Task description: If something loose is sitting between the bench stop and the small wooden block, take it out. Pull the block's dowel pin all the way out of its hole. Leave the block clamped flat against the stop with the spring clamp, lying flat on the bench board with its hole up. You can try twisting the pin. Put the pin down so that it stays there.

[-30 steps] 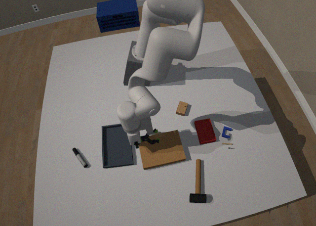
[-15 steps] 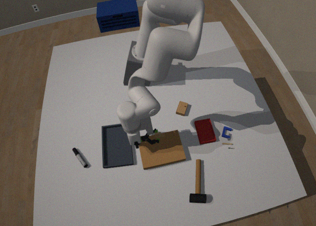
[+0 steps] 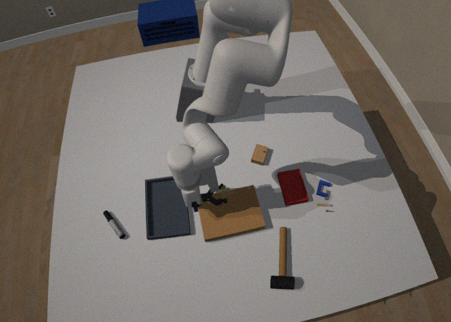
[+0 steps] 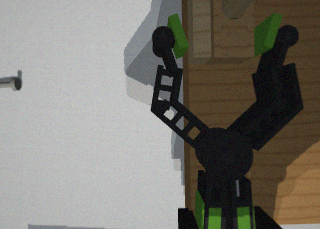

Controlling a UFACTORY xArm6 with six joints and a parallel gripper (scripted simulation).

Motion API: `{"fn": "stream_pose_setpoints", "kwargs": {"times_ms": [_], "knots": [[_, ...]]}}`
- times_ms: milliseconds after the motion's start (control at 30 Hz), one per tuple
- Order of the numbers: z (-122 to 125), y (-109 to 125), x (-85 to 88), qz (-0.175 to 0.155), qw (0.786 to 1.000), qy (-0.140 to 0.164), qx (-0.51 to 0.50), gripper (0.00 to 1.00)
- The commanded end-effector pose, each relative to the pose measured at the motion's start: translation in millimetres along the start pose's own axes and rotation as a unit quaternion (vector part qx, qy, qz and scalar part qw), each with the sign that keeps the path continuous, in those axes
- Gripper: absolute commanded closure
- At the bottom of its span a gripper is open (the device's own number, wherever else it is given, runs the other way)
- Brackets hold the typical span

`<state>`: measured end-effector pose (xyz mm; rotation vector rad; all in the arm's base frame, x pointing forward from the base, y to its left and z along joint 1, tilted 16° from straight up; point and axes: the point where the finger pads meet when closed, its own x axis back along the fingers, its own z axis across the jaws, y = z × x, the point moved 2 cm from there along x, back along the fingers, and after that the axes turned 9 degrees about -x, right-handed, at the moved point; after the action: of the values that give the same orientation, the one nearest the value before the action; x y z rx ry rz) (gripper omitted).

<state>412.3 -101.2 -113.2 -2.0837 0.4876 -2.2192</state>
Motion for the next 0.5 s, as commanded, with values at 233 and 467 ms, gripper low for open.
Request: {"fn": "stream_pose_setpoints", "kwargs": {"times_ms": [233,467], "knots": [[1.8,0.2,1.3,0.000,1.000,0.002,0.000,0.66],[1.8,0.2,1.3,0.000,1.000,0.002,0.000,0.65]]}}
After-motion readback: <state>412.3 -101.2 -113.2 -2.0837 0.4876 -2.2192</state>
